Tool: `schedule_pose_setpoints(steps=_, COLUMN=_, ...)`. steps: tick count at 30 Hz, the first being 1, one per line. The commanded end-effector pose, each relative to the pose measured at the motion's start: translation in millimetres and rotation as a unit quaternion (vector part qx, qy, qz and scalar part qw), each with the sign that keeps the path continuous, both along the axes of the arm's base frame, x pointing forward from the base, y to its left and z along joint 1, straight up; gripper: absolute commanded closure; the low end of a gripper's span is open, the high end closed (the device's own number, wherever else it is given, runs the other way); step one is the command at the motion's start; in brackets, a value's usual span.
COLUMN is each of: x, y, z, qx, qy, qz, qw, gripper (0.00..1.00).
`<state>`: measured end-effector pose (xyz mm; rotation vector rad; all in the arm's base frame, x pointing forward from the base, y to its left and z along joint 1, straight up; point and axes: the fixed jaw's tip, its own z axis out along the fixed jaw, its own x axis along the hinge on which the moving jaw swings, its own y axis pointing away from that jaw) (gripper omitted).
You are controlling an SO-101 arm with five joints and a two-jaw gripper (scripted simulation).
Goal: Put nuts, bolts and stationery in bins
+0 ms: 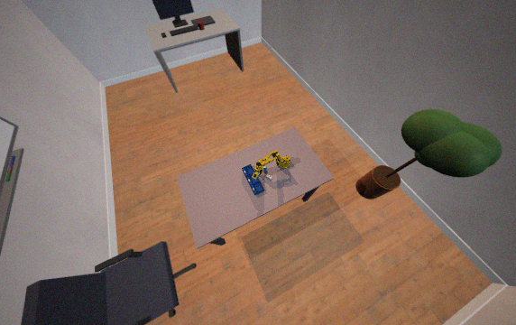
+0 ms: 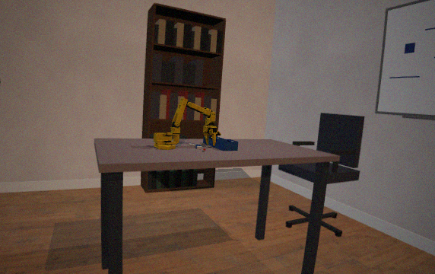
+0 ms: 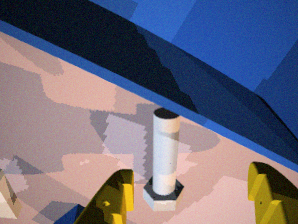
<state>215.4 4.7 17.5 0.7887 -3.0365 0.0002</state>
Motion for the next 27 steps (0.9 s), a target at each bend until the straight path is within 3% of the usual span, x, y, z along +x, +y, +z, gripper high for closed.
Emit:
schedule_pose_setpoints(steps=1, x=4.4, y=-2.4, z=-0.4, qx=0.0, qy=-0.017, qz=0.001, qw=1.0, gripper=0.78)
schedule_pose_setpoints(steps=27, x=0.2, y=-2.3, z=-8.3, qx=0.0, qy=-0.011, qz=0.001, qw=1.0, gripper=0.78)
